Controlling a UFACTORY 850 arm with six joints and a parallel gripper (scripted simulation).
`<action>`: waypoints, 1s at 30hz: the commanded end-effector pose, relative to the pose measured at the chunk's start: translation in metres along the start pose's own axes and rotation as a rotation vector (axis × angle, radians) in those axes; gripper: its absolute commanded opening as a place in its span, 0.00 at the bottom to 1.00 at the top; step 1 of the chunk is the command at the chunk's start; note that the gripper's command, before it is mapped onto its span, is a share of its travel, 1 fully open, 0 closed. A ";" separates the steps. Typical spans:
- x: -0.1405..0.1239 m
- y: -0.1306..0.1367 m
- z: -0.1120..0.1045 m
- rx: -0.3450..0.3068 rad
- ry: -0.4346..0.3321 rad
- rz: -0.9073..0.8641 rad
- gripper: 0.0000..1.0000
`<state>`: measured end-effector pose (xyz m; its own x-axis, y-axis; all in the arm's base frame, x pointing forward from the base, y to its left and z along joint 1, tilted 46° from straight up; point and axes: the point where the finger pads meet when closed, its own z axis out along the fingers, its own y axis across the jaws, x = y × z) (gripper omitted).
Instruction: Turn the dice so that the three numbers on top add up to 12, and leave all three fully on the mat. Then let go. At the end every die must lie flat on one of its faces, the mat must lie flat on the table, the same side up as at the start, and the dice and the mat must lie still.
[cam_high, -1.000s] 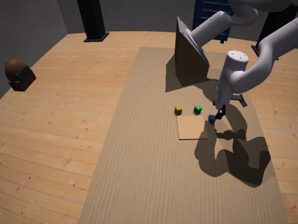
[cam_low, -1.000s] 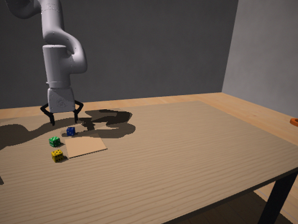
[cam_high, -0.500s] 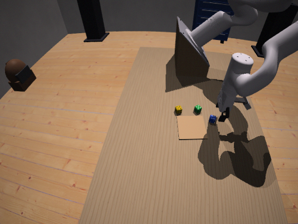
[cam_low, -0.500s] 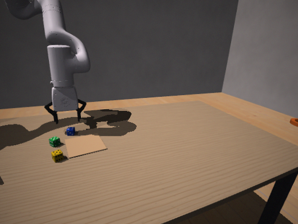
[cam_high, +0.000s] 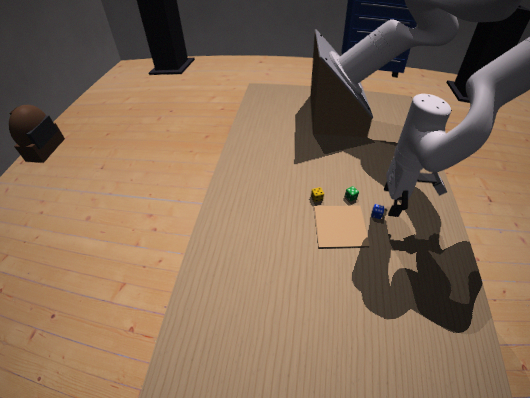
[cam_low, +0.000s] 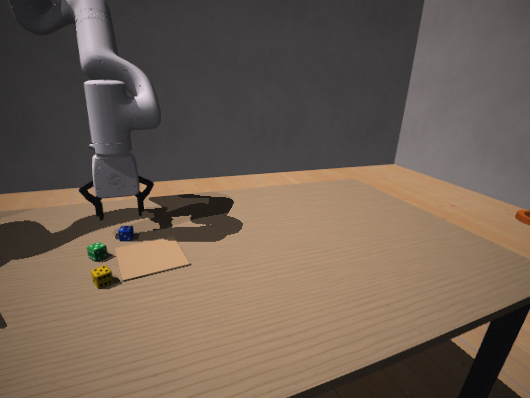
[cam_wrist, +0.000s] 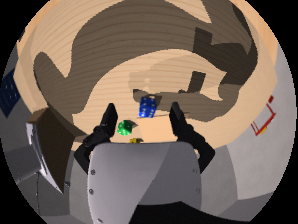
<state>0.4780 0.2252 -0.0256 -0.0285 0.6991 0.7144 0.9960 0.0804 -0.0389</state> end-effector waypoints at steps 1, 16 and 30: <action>0.000 0.001 -0.001 -0.001 0.000 0.000 1.00; 0.000 0.001 -0.001 -0.001 0.000 0.000 1.00; 0.000 0.001 -0.066 -0.001 0.000 0.000 1.00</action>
<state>0.4835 0.1850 0.0132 -0.0293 0.6996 0.7139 0.9962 0.0786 -0.0362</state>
